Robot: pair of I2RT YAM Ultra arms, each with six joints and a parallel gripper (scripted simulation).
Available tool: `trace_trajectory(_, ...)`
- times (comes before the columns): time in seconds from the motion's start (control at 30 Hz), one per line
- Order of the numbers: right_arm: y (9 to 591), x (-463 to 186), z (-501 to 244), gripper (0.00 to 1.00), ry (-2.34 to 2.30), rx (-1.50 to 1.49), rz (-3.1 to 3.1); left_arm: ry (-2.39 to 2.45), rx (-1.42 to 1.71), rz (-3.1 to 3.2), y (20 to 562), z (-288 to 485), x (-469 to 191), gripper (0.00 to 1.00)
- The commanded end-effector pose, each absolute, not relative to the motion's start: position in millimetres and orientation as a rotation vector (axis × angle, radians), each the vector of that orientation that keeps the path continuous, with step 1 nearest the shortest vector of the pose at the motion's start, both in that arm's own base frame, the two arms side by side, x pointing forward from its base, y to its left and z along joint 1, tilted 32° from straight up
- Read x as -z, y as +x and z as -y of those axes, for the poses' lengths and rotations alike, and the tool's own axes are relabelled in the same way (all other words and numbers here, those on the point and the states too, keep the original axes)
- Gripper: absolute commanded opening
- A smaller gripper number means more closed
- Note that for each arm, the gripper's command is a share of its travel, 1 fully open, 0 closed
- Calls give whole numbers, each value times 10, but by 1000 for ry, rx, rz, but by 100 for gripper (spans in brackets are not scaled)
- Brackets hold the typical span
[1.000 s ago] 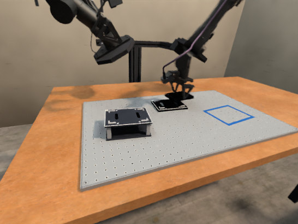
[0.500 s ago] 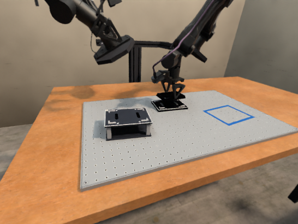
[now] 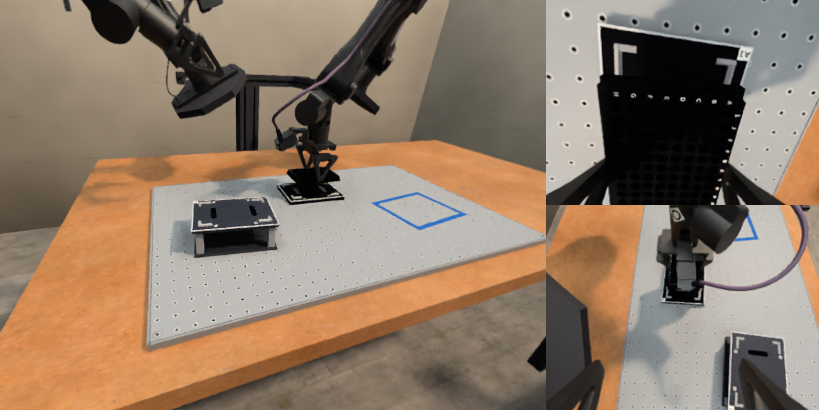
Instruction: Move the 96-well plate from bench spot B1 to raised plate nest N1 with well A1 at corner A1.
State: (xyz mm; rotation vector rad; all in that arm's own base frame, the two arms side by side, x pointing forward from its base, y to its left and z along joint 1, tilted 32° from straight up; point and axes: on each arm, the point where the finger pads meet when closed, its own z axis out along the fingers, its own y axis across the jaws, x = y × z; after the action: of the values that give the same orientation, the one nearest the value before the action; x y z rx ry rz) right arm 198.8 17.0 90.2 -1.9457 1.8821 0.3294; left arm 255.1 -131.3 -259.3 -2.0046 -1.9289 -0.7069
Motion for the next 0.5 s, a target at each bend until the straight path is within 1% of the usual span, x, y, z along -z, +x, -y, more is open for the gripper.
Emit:
trace_trajectory(0.0,2016,-1042,-220,100,-1932,-313,-1840,-2086,726,1904,2672,1486,2699,79)
trace_trajectory(0.1,2016,-1042,-220,100,-1932,-313,-1840,-2051,706,1894,2610,1387,2768,79)
trace_trajectory(0.47,2016,-1042,-220,100,-1932,-313,-1840,-2055,708,1903,2636,1413,2743,79)
